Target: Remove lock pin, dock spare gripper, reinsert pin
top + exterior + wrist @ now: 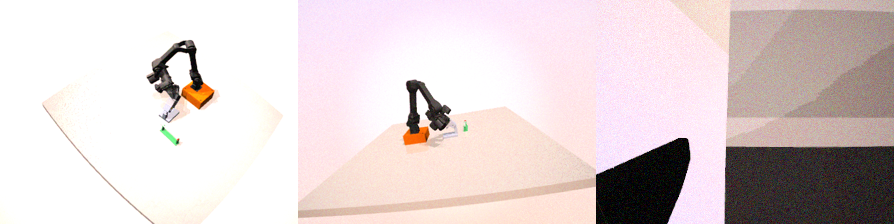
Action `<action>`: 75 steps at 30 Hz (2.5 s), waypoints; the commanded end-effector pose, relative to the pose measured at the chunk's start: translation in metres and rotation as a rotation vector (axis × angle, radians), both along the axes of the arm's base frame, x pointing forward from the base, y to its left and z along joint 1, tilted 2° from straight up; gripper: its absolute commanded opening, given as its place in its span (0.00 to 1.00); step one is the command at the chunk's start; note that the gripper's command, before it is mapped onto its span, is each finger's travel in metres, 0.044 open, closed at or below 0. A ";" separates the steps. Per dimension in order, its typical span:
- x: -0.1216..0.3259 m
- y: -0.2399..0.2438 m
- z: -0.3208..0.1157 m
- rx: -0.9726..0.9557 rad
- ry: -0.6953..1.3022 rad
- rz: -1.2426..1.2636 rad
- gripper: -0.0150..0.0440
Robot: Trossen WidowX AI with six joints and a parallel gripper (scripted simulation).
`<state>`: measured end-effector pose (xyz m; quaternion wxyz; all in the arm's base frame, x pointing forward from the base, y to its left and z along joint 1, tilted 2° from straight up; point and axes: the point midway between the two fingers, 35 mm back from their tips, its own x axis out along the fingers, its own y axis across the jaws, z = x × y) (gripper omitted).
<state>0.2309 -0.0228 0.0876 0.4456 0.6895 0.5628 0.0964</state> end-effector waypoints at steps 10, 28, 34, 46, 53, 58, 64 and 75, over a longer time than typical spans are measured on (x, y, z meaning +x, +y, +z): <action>-0.022 -0.001 0.023 0.010 0.003 -0.008 1.00; -0.038 -0.001 0.048 -0.017 0.013 -0.053 1.00; -0.038 0.000 0.061 -0.048 0.013 -0.084 1.00; -0.039 0.004 0.082 -0.102 0.013 -0.138 1.00; -0.039 0.006 0.093 -0.128 0.012 -0.166 1.00; -0.040 0.006 0.090 -0.128 0.015 -0.159 1.00; -0.035 0.041 0.081 -0.187 0.048 -0.153 0.73; -0.030 0.112 0.095 -0.182 0.040 -0.154 0.56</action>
